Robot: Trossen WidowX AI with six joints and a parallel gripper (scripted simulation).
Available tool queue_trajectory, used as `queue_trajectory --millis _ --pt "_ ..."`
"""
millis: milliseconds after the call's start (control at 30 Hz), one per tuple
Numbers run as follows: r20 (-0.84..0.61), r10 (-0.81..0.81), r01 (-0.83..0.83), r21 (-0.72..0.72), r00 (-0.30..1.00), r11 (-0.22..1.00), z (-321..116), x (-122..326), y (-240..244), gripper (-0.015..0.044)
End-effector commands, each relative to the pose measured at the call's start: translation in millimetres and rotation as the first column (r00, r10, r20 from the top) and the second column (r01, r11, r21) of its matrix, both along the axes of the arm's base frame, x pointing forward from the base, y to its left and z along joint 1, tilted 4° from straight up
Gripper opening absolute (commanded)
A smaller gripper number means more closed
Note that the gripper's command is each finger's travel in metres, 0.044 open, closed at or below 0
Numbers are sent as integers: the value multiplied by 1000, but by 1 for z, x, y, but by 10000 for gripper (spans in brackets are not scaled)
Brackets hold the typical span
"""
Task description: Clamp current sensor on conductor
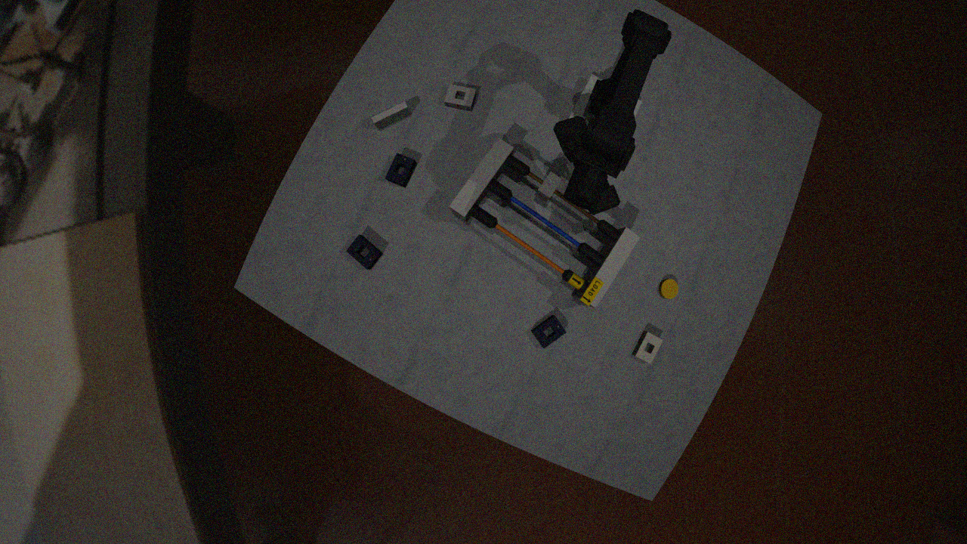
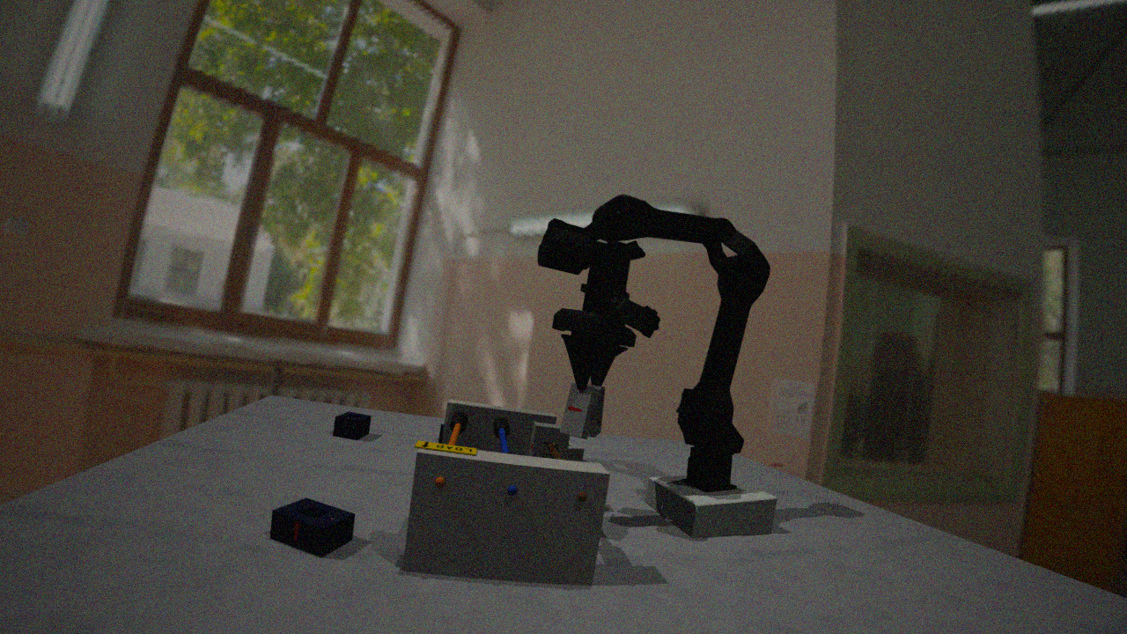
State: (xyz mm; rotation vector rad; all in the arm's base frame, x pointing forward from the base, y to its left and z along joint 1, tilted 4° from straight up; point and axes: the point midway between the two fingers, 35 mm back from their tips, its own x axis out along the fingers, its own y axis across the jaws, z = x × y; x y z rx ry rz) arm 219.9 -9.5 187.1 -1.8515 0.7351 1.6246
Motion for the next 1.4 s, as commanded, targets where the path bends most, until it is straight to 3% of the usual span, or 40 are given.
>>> queue_trajectory --millis 0,300,600,1000,1367 --pt "13 -149 149 16 989 989 0 7 -1 0" --pt "32 -450 448 62 892 892 1 18 -3 0" --pt "32 -706 699 118 707 706 2 29 -5 0" --pt "-1 -934 917 191 358 351 3 44 -8 0" --pt "-63 -998 969 244 -15 -30 4 57 -10 0"
